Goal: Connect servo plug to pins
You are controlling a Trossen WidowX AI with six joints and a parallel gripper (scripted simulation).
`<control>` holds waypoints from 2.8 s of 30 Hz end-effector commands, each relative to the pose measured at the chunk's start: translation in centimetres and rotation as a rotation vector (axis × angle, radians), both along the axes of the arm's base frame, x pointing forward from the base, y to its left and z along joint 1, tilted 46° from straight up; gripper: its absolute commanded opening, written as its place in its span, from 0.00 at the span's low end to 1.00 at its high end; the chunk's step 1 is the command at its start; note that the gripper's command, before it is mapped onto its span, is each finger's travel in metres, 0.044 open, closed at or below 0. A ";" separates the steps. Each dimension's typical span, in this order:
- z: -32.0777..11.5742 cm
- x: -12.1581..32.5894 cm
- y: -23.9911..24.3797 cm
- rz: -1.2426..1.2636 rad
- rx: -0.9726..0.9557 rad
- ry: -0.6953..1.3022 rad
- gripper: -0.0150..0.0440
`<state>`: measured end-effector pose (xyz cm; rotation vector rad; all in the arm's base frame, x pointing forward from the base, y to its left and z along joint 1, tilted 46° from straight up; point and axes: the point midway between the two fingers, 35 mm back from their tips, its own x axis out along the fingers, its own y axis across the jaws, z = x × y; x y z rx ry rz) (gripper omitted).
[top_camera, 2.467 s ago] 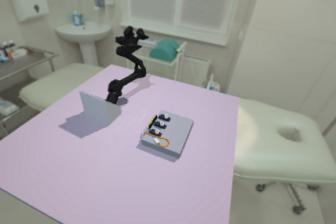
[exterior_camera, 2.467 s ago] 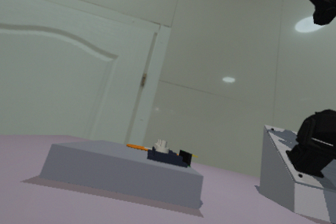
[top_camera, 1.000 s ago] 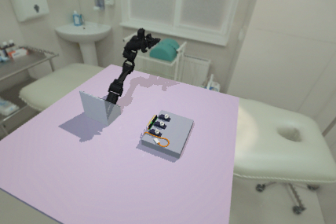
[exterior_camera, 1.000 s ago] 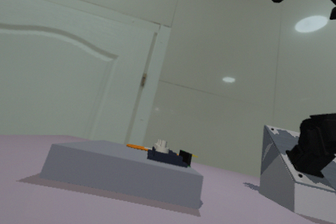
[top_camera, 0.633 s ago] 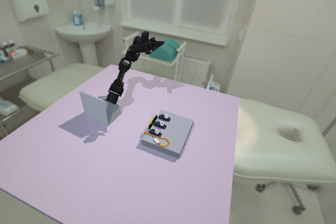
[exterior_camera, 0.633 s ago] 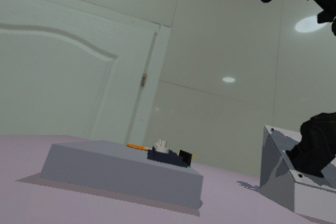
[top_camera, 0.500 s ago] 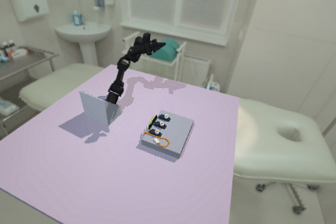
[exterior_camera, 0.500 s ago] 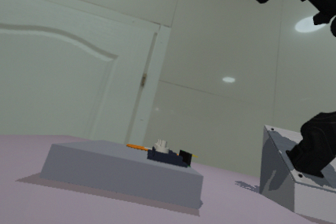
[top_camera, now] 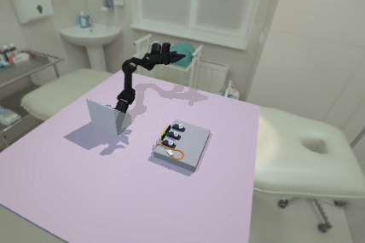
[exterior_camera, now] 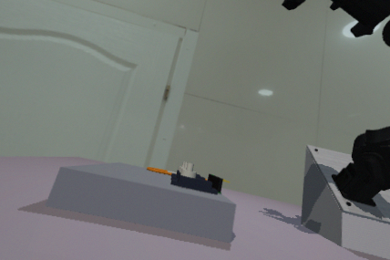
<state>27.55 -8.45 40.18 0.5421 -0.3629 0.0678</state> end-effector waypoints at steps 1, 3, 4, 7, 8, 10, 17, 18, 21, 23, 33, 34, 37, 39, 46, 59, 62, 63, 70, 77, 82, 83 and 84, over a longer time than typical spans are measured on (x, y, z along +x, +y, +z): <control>-0.9 0.8 0.8 -0.023 -0.048 0.035 0.45; -1.4 1.2 1.3 -0.030 -0.076 0.053 0.45; -1.6 1.4 1.6 -0.034 -0.090 0.062 0.45; -2.3 1.9 2.3 -0.047 -0.136 0.091 0.45; -2.5 2.1 2.6 -0.050 -0.152 0.101 0.45; -3.0 2.4 3.2 -0.057 -0.185 0.121 0.45; -4.7 3.3 5.2 -0.076 -0.314 0.195 0.45; -5.0 3.4 5.5 -0.077 -0.334 0.206 0.45; -5.8 3.6 6.5 -0.082 -0.397 0.238 0.45; -6.3 3.8 7.1 -0.083 -0.441 0.259 0.45; -8.9 6.1 8.3 -0.036 -0.544 0.407 0.45; -9.4 6.6 8.2 -0.022 -0.545 0.437 0.45; -10.9 8.2 8.0 0.021 -0.545 0.525 0.45; -12.0 9.3 7.9 0.050 -0.542 0.584 0.45; -16.1 12.3 7.2 0.154 -0.510 0.786 0.45; -24.6 15.8 5.5 0.356 -0.364 1.139 0.45; -26.6 16.2 5.1 0.403 -0.315 1.215 0.45; -27.3 16.3 5.0 0.418 -0.297 1.240 0.45; -31.9 16.7 4.1 0.525 -0.156 1.404 0.45; -36.4 16.4 3.4 0.627 0.016 1.550 0.45; -39.4 15.9 2.9 0.696 0.156 1.643 0.45; -40.0 15.7 2.9 0.709 0.186 1.660 0.45; -40.6 15.6 2.8 0.722 0.216 1.676 0.45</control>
